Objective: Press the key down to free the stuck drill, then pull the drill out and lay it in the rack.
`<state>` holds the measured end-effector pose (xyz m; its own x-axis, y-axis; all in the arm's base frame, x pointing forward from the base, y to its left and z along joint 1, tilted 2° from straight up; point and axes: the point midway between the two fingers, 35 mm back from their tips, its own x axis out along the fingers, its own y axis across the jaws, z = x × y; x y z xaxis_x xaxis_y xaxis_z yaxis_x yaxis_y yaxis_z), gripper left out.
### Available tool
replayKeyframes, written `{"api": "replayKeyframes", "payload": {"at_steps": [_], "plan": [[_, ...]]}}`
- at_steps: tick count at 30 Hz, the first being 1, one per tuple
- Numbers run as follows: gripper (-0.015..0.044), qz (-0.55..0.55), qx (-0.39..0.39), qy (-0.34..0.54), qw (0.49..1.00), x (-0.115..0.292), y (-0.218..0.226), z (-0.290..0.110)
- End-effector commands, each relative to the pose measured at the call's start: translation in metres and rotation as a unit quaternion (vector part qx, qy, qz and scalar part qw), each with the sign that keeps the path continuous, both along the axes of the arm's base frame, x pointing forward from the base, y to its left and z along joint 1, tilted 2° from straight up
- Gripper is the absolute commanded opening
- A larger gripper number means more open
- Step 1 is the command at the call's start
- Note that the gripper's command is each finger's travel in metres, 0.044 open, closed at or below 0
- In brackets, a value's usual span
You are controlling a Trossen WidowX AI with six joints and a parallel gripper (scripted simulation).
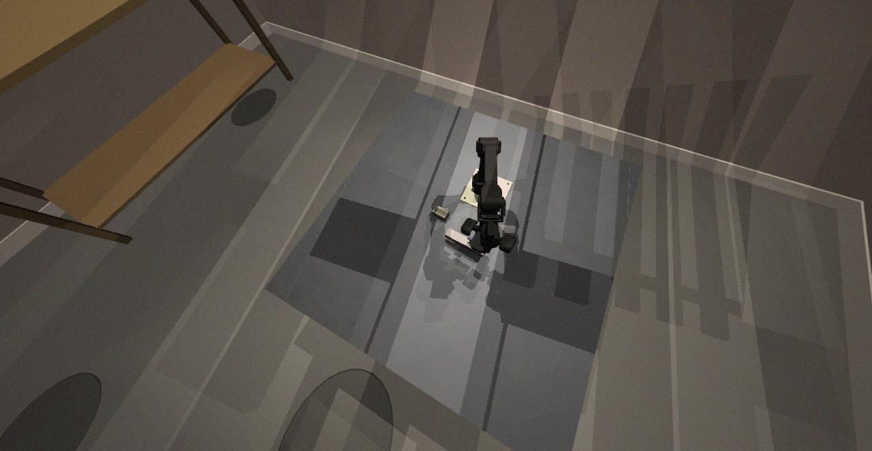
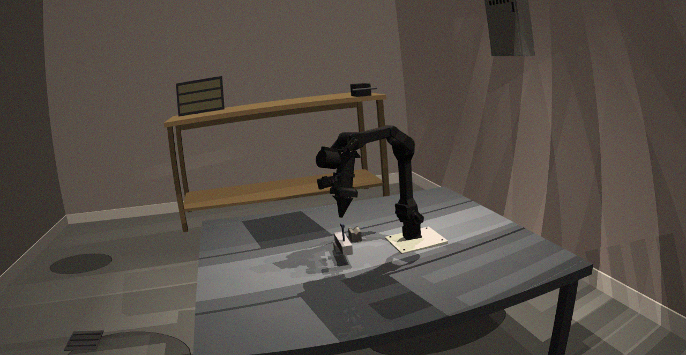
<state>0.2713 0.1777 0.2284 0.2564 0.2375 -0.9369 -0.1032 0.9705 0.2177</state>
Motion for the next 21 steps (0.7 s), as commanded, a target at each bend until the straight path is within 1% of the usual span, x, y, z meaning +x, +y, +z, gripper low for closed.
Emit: {"api": "replayKeyframes", "payload": {"at_steps": [1,4,9,21], "plan": [[0.0000,-0.005,-0.082,0.068,0.994,0.002,-0.045,-0.028],[0.0000,-0.005,-0.110,0.100,0.989,0.000,-0.063,-0.037],[0.0000,-0.009,-0.102,0.095,0.990,0.002,-0.059,-0.037],[0.0000,-0.005,-0.109,0.099,0.989,0.001,-0.064,-0.051]]}}
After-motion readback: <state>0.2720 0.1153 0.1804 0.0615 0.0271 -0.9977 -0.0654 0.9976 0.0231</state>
